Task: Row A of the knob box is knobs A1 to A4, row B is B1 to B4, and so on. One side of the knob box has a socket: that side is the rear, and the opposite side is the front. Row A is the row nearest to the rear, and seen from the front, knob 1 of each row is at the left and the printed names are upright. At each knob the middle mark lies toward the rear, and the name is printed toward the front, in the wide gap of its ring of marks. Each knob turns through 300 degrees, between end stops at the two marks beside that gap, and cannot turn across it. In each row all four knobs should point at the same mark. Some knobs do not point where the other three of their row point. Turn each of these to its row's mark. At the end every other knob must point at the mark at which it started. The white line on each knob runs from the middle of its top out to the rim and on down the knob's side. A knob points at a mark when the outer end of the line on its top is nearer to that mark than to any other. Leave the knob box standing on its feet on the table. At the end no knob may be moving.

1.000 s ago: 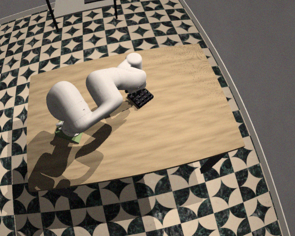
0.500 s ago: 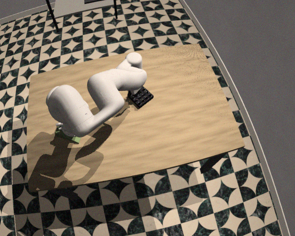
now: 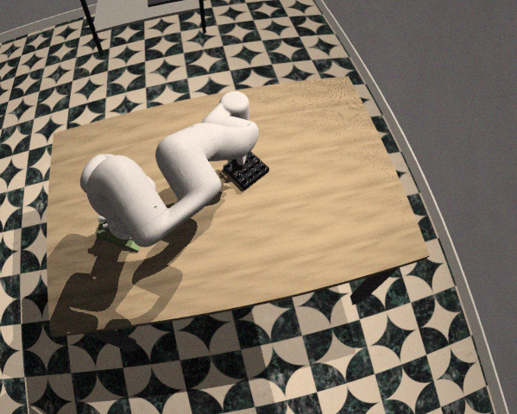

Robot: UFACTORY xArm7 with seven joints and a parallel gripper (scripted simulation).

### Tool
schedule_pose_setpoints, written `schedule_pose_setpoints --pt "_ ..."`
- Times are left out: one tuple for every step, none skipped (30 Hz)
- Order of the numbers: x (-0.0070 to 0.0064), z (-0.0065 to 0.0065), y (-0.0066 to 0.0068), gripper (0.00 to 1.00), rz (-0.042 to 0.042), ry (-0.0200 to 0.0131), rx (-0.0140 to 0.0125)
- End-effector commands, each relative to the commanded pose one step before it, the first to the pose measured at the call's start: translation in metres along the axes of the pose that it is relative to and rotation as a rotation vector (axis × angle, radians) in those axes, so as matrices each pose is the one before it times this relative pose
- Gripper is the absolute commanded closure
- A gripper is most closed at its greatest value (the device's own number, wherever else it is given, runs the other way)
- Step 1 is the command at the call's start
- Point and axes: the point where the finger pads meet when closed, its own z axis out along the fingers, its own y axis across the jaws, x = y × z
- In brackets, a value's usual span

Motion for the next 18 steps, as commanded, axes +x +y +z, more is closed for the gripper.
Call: schedule_pose_setpoints --pt "-0.00081 -0.00131 0.00068 0.81 -0.15592 0.0073 -0.00385" --pt "0.00001 -0.00003 -0.00005 0.81 -0.03279 0.00006 0.00027" --pt "0.00001 -0.00003 -0.00005 0.81 -0.03279 0.00007 0.00028" --pt "0.0 0.0 0.0 0.81 0.0 0.0 0.0" --pt "0.0 0.0 0.0 0.81 0.0 0.0 0.0" --pt "0.00003 -0.00003 -0.00009 0.81 -0.05519 0.00014 0.00049" --pt "0.00003 -0.00001 -0.00008 0.81 -0.0504 0.00015 0.00046" --pt "0.00002 0.0 -0.00006 0.81 -0.03394 0.00012 0.00032" --pt "0.00002 0.0 -0.00005 0.81 -0.02742 0.0001 0.00026" --pt "0.00002 0.00001 -0.00005 0.81 -0.03132 0.00013 0.00031" --pt "0.00003 0.00002 -0.00006 0.81 -0.03299 0.00015 0.00033" --pt "0.00003 0.00002 -0.00005 0.81 -0.03027 0.00015 0.0003" --pt "0.00002 0.00002 -0.00004 0.81 -0.02556 0.00013 0.00026" --pt "0.00002 0.00002 -0.00004 0.81 -0.02104 0.00012 0.00022" --pt "0.00002 0.00002 -0.00003 0.81 -0.01678 0.0001 0.00017" --pt "0.00001 0.00002 -0.00002 0.81 -0.01283 0.00008 0.00013" --pt "0.00001 0.00001 -0.00002 0.81 -0.00928 0.00006 0.0001" --pt "0.00001 0.00001 -0.00001 0.81 -0.0062 0.00004 0.00006"
